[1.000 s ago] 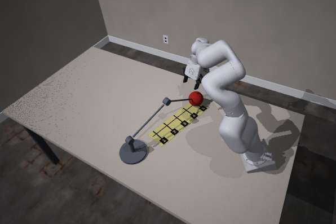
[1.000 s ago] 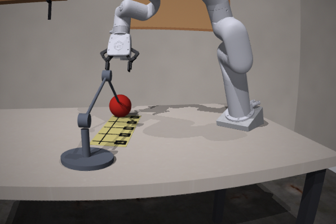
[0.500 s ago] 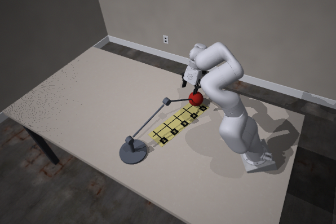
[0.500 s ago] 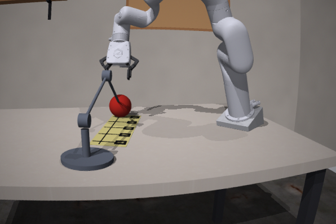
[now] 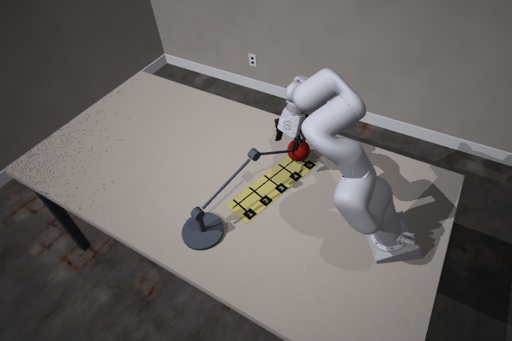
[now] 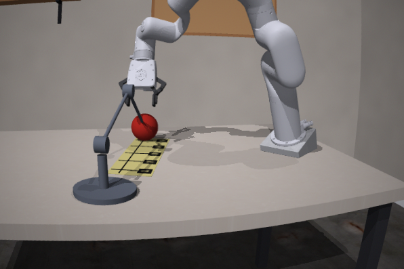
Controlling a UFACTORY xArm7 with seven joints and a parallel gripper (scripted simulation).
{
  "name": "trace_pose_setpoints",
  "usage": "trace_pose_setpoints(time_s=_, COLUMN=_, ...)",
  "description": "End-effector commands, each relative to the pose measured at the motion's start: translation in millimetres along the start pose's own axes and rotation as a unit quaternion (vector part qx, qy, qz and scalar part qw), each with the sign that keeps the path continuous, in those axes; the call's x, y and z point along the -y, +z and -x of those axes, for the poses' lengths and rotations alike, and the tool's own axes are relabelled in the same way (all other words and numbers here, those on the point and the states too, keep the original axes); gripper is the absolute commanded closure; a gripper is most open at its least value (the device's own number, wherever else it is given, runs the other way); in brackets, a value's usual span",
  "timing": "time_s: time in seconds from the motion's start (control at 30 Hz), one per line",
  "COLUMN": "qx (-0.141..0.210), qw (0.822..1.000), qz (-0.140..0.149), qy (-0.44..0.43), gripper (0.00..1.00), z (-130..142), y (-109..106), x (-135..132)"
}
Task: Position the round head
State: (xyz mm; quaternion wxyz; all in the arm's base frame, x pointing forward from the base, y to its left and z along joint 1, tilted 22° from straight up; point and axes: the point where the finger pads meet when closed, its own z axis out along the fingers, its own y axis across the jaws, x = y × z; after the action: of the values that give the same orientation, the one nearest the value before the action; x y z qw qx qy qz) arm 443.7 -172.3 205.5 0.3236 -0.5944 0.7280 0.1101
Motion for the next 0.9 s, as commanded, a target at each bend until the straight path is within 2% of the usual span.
trace_pose_setpoints(time_s=0.0, qx=-0.001, qw=1.0, qz=-0.003, qy=-0.001, gripper=0.0, z=-1, y=6, x=2)
trace_pose_setpoints(time_s=0.4, qx=-0.001, qw=1.0, qz=-0.003, qy=-0.001, gripper=0.0, z=-2, y=38, x=3)
trace_pose_setpoints(time_s=0.87, qx=-0.001, qw=1.0, qz=-0.004, qy=-0.001, gripper=0.0, z=-2, y=41, x=3)
